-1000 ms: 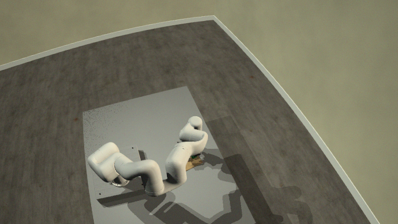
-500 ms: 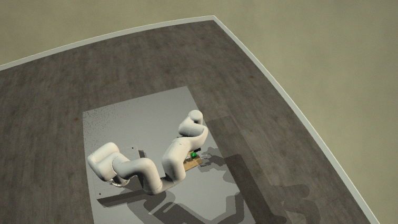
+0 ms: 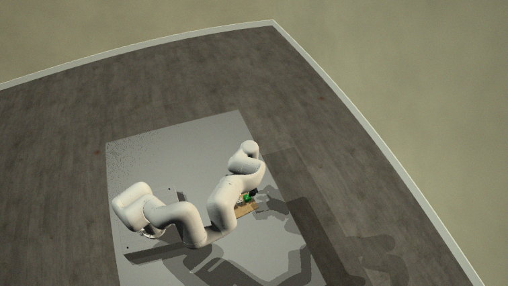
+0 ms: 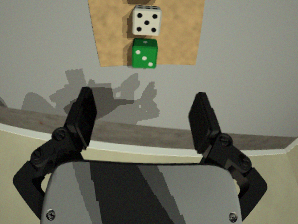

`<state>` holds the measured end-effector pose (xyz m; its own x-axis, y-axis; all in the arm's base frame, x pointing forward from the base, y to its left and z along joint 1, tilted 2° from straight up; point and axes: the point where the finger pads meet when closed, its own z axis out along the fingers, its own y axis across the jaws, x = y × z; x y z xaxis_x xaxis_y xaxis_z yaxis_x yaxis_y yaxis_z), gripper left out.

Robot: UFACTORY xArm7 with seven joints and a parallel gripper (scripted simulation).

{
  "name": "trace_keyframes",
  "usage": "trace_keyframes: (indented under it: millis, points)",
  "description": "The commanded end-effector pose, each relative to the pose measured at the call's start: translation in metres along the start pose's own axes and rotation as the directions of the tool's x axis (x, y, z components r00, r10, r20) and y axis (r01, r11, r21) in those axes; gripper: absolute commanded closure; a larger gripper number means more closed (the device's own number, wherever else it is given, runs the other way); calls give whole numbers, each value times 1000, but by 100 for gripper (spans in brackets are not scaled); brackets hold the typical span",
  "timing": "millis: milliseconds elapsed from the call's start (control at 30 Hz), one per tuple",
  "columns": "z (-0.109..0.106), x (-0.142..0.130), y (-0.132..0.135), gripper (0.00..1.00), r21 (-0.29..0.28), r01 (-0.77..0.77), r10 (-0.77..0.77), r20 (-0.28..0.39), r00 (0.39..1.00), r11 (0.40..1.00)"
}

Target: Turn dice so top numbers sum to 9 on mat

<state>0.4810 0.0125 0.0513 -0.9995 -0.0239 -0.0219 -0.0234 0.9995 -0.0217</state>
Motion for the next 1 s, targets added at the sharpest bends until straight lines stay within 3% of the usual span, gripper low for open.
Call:
trace_keyframes:
  millis: [0,433,967]
  points:
    - [-2,-1,0,0,0,0,0,4,1000,1000]
    - [-9,-1,0,0,0,0,0,4,1000,1000]
    - [-71,-1,0,0,0,0,0,4,1000,1000]
